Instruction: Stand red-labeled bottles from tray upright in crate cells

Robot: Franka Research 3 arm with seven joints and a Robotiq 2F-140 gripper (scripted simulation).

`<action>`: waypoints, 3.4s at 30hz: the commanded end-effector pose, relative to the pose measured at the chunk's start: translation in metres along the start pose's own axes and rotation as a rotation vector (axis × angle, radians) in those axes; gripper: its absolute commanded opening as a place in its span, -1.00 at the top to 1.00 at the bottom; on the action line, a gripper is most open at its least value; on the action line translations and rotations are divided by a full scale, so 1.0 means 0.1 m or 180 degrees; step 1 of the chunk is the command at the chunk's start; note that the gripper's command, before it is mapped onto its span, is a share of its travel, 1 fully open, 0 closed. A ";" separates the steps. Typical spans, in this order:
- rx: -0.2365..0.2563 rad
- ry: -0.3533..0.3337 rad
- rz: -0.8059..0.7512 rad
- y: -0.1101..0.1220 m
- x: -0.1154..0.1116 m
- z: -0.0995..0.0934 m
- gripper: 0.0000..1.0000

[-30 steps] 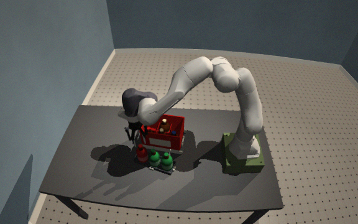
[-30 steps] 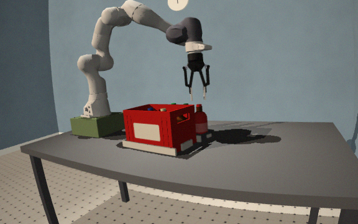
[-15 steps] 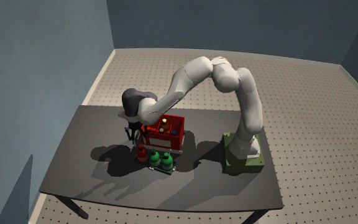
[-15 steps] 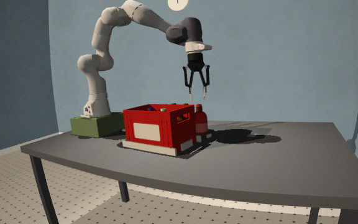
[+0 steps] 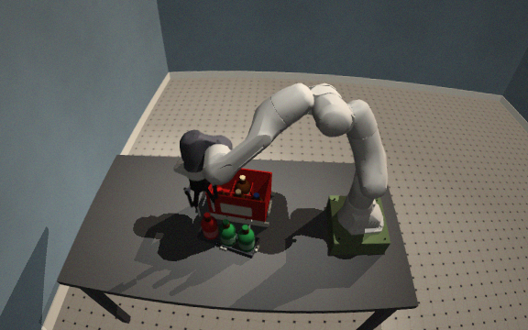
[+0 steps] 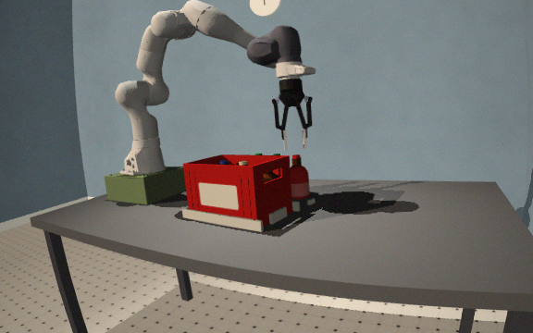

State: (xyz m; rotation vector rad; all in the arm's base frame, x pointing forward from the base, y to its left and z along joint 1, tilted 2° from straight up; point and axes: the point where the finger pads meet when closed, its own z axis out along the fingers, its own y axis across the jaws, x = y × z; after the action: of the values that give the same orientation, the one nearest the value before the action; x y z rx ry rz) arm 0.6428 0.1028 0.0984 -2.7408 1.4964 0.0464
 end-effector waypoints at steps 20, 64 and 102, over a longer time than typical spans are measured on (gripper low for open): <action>0.0000 0.0008 0.0005 0.00 0.03 0.00 0.24; 0.0000 0.0008 0.0005 0.00 0.03 0.14 0.24; 0.0000 0.0008 0.0005 0.00 0.03 0.42 0.24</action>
State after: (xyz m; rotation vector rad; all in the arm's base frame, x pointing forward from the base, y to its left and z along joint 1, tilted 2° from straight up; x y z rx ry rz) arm 0.6436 0.1025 0.0585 -2.7418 1.4927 0.0453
